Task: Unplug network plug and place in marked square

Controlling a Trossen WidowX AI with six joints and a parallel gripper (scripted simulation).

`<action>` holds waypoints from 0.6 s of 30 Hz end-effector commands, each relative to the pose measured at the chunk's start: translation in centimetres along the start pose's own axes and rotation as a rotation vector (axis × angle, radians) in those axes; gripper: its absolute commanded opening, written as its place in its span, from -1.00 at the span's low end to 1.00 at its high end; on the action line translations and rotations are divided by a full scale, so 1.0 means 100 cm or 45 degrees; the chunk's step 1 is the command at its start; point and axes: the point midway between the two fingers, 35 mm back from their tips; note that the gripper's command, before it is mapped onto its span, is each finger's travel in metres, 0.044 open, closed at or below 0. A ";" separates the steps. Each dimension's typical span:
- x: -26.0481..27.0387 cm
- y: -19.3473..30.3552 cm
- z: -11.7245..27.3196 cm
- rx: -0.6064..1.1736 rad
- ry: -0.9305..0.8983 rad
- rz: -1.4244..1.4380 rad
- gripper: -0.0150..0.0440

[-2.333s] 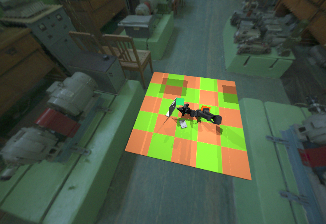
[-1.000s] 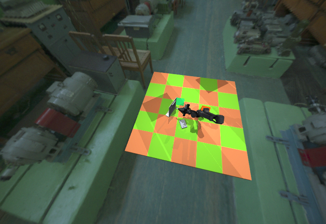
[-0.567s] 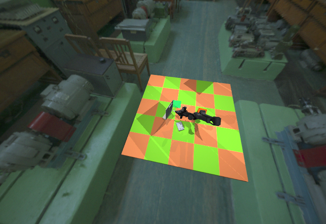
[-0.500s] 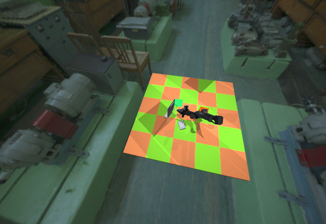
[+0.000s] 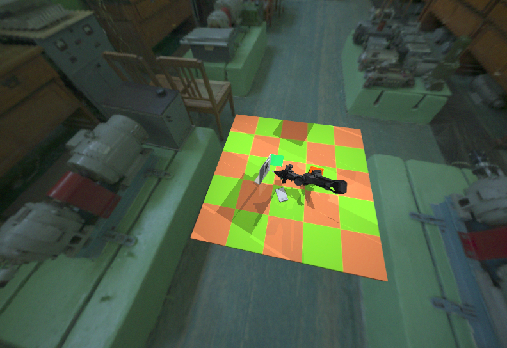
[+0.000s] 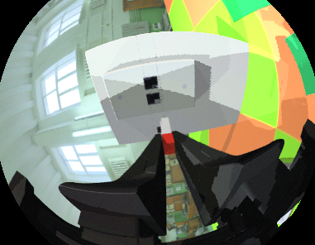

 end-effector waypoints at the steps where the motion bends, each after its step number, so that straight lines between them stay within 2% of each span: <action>1: 0.001 0.000 0.000 0.000 0.000 0.000 -0.49; 18: 0.033 0.002 0.006 0.000 -0.003 0.000 -0.49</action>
Point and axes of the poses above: the point midway between the two fingers, 35 mm back from their tips, its own z axis back along the fingers, its own x axis across the jaws, y = z × x
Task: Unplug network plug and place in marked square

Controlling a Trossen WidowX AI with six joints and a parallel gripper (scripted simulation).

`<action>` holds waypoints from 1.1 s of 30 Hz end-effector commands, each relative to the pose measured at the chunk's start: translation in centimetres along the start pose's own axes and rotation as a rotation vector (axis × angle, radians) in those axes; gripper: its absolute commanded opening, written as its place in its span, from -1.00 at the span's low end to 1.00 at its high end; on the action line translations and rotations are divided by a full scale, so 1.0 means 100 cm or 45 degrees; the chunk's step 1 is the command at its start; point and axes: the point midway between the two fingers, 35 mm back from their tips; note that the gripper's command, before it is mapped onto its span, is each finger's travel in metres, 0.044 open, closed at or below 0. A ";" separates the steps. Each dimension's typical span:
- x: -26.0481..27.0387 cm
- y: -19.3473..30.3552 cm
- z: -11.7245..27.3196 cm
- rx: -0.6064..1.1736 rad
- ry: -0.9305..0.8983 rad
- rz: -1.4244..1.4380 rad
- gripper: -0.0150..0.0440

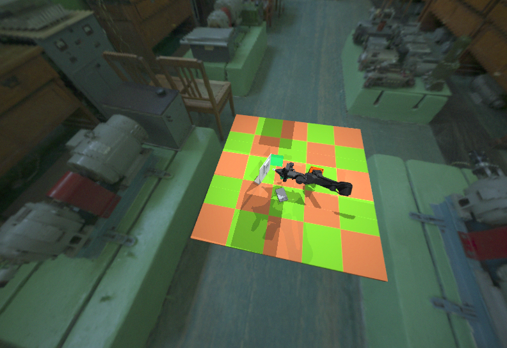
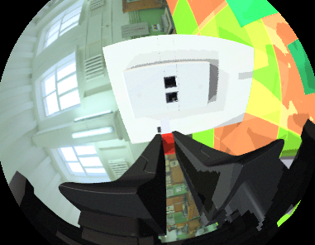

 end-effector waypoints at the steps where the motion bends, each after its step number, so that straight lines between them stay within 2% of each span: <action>1: 0.010 0.004 0.002 0.013 -0.011 -0.001 -0.49; 18: 0.036 0.006 0.018 0.012 -0.013 0.000 -0.49; 33: 0.025 -0.013 -0.002 -0.090 0.150 0.085 -0.49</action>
Point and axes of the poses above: the point midway between the two fingers, 35 mm back from their tips, its own z axis back along the fingers, its own x axis across the jaws, y = z × x
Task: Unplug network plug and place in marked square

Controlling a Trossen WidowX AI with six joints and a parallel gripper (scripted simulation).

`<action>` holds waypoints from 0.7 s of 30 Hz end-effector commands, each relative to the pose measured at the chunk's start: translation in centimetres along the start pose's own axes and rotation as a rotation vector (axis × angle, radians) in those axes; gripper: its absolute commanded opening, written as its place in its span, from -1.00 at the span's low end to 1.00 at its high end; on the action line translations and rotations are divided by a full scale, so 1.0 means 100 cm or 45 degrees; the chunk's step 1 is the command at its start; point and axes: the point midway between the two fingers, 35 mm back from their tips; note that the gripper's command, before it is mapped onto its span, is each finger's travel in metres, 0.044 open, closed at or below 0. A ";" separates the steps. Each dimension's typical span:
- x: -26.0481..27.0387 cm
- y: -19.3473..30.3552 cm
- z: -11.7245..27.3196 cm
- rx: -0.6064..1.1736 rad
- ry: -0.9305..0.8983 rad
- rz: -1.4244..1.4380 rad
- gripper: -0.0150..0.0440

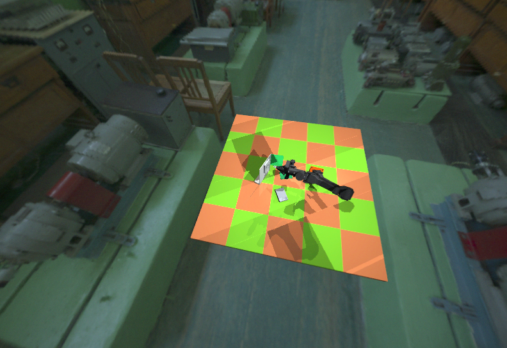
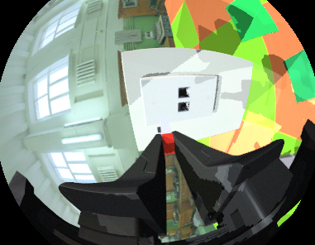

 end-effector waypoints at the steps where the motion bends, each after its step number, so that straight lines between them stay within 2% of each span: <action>1: -0.002 -0.005 -0.006 -0.025 0.047 0.020 -0.49; 21: -0.020 -0.037 -0.035 -0.138 0.297 0.094 -0.49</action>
Point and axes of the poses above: the point midway between the two fingers, 35 mm back from their tips, its own z axis back along the fingers, its own x axis across the jaws, y = z × x
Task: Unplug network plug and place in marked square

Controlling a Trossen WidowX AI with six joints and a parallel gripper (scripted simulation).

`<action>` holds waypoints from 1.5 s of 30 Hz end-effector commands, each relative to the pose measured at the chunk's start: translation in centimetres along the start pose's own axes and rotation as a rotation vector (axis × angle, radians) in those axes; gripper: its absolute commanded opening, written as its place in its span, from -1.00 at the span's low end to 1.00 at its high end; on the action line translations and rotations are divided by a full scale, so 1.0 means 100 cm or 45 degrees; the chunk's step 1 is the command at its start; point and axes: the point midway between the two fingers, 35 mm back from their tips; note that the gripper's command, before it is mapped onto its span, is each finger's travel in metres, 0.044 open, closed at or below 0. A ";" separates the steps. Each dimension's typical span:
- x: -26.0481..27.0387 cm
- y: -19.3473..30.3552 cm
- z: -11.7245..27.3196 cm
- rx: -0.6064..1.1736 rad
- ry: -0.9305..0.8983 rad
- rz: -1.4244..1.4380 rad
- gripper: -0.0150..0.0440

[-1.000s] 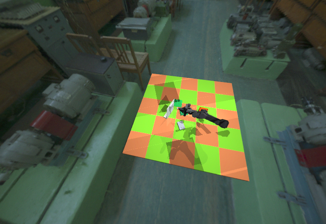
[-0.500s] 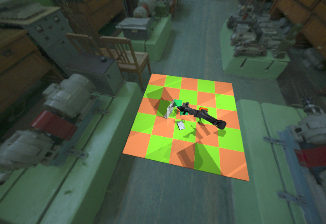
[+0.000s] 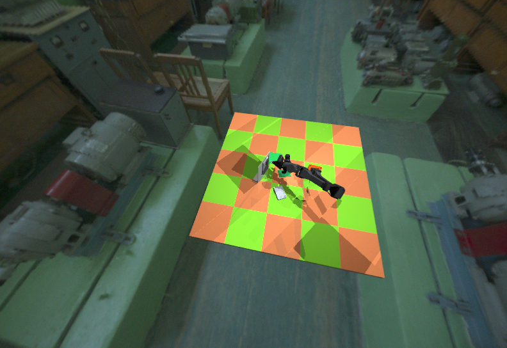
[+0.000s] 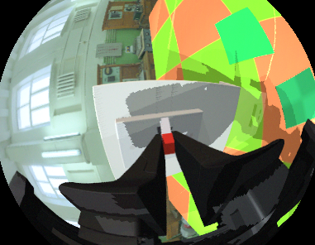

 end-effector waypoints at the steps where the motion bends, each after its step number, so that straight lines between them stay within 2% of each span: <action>1: -0.002 -0.006 -0.007 -0.016 0.048 0.009 -0.49; 45: -0.045 -0.087 -0.060 -0.078 0.557 -0.014 -0.49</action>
Point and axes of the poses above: the point midway between the two fingers, 35 mm back from their tips, its own z axis back along the fingers, its own x axis across the jaws, y = z × x
